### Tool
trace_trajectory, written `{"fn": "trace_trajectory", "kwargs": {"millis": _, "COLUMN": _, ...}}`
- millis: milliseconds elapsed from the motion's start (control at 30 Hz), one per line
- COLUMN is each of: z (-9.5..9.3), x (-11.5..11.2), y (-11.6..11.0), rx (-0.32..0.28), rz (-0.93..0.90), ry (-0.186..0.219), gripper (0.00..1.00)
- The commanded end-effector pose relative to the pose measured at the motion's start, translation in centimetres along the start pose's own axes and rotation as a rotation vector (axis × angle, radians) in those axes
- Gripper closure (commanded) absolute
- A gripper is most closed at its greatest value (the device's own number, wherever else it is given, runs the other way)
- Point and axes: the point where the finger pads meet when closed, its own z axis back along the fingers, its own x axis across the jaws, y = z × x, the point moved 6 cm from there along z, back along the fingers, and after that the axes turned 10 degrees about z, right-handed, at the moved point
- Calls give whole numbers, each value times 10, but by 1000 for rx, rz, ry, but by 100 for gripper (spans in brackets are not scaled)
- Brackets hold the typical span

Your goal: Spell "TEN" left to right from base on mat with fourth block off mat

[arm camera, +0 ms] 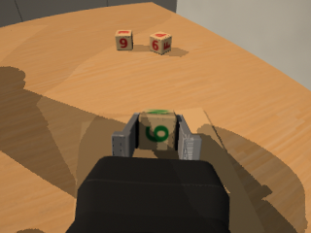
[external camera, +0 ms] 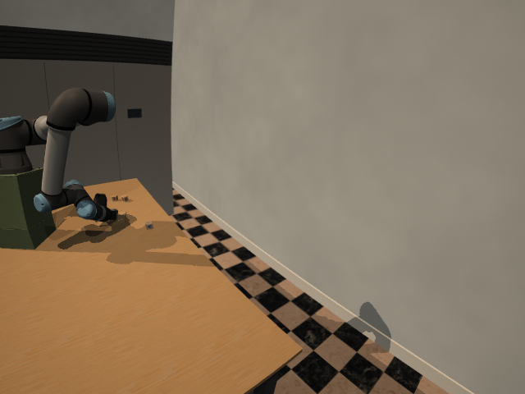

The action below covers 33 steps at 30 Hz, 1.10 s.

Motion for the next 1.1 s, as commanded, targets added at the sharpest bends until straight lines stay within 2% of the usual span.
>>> {"fn": "trace_trajectory", "kwargs": {"millis": 0, "z": 0, "x": 0, "y": 0, "rx": 0, "rz": 1, "ry": -1, "gripper": 43}}
{"fn": "trace_trajectory", "kwargs": {"millis": 667, "z": 0, "x": 0, "y": 0, "rx": 0, "rz": 1, "ry": -1, "gripper": 43}}
{"fn": "trace_trajectory", "kwargs": {"millis": 700, "z": 0, "x": 0, "y": 0, "rx": 0, "rz": 1, "ry": -1, "gripper": 37}}
{"fn": "trace_trajectory", "kwargs": {"millis": 767, "z": 0, "x": 0, "y": 0, "rx": 0, "rz": 1, "ry": -1, "gripper": 37}}
{"fn": "trace_trajectory", "kwargs": {"millis": 800, "z": 0, "x": 0, "y": 0, "rx": 0, "rz": 1, "ry": -1, "gripper": 31}}
{"fn": "trace_trajectory", "kwargs": {"millis": 867, "z": 0, "x": 0, "y": 0, "rx": 0, "rz": 1, "ry": -1, "gripper": 31}}
{"fn": "trace_trajectory", "kwargs": {"millis": 900, "z": 0, "x": 0, "y": 0, "rx": 0, "rz": 1, "ry": -1, "gripper": 25}}
{"fn": "trace_trajectory", "kwargs": {"millis": 967, "z": 0, "x": 0, "y": 0, "rx": 0, "rz": 1, "ry": -1, "gripper": 25}}
{"fn": "trace_trajectory", "kwargs": {"millis": 1000, "z": 0, "x": 0, "y": 0, "rx": 0, "rz": 1, "ry": -1, "gripper": 19}}
{"fn": "trace_trajectory", "kwargs": {"millis": 1067, "z": 0, "x": 0, "y": 0, "rx": 0, "rz": 1, "ry": -1, "gripper": 19}}
